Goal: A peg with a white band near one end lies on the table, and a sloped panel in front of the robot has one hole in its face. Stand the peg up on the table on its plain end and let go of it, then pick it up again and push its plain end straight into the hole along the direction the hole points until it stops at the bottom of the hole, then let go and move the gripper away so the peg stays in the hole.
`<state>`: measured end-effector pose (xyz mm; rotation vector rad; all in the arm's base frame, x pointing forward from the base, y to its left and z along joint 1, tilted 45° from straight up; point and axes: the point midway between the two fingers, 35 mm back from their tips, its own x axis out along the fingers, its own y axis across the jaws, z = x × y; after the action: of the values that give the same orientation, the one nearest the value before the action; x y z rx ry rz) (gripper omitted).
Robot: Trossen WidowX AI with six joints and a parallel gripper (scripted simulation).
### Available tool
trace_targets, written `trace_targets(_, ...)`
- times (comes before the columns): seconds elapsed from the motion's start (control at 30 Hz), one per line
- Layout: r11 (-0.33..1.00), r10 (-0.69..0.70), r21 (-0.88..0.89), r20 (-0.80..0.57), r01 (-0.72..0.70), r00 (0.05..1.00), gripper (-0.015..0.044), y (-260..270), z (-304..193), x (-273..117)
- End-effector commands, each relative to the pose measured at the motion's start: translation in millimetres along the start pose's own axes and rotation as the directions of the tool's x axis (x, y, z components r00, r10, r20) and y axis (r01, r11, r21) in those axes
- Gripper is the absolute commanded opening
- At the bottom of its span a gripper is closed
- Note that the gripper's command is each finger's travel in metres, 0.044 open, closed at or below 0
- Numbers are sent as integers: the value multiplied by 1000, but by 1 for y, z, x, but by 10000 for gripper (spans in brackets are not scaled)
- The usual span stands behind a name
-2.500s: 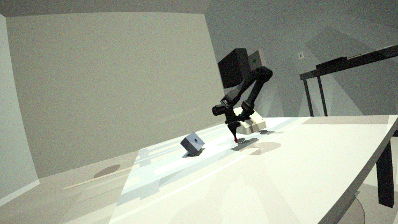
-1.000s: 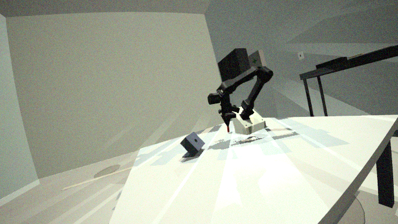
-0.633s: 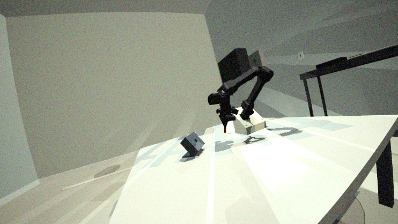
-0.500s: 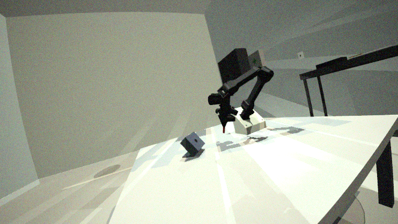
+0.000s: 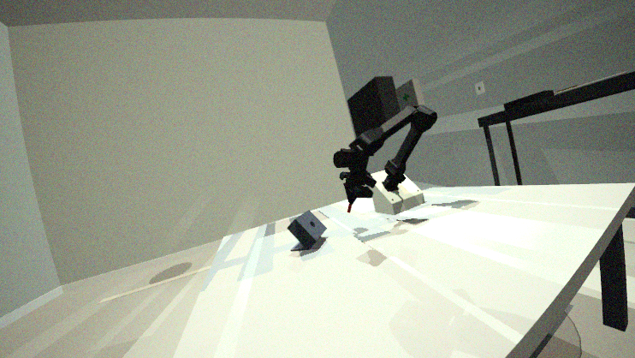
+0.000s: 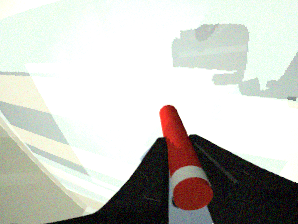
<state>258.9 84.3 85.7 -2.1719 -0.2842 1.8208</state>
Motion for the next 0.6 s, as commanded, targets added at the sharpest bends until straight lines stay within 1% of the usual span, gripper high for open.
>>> trace_targets(0.0, 999, 31, -15, -47, -31, 998, 0, -1, -8, 0)
trace_targets(0.57, 991, 105, -54, -229, -121, 968, 0, -12, -36, -4)
